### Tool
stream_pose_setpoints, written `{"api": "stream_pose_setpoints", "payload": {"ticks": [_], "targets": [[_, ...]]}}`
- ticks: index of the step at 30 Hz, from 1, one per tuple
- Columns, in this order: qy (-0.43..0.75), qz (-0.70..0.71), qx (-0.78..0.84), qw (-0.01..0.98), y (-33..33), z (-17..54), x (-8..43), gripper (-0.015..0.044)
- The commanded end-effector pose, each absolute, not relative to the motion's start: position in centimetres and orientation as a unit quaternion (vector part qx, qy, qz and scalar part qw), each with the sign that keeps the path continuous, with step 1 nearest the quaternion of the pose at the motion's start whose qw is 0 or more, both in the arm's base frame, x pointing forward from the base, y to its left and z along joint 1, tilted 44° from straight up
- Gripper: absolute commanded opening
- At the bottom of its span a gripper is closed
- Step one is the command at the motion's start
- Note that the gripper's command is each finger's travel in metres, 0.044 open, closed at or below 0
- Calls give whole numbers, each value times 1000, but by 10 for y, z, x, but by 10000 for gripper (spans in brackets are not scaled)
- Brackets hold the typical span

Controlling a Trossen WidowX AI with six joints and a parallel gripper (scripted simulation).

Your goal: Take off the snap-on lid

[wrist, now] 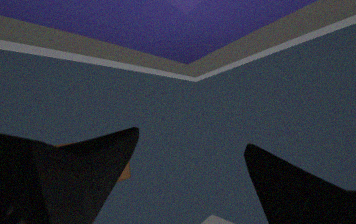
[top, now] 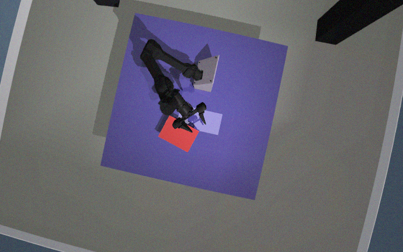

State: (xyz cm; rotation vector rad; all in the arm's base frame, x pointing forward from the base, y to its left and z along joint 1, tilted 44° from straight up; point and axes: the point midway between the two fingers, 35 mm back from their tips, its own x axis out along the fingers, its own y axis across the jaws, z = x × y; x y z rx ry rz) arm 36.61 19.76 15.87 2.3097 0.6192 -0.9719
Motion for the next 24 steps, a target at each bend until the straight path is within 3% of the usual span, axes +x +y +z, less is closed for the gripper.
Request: {"api": "stream_pose_setpoints", "payload": {"ticks": [1,6,10,16,24], "targets": [[227,-361,858,286,196,157,366,374],[136,-355,762,524,138,115,357,242],[55,-371,598,708,83,95,333,235],[-6,-398,419,816,41,92,302,235],[-8,-399,411,820,39,92,301,235]]}}
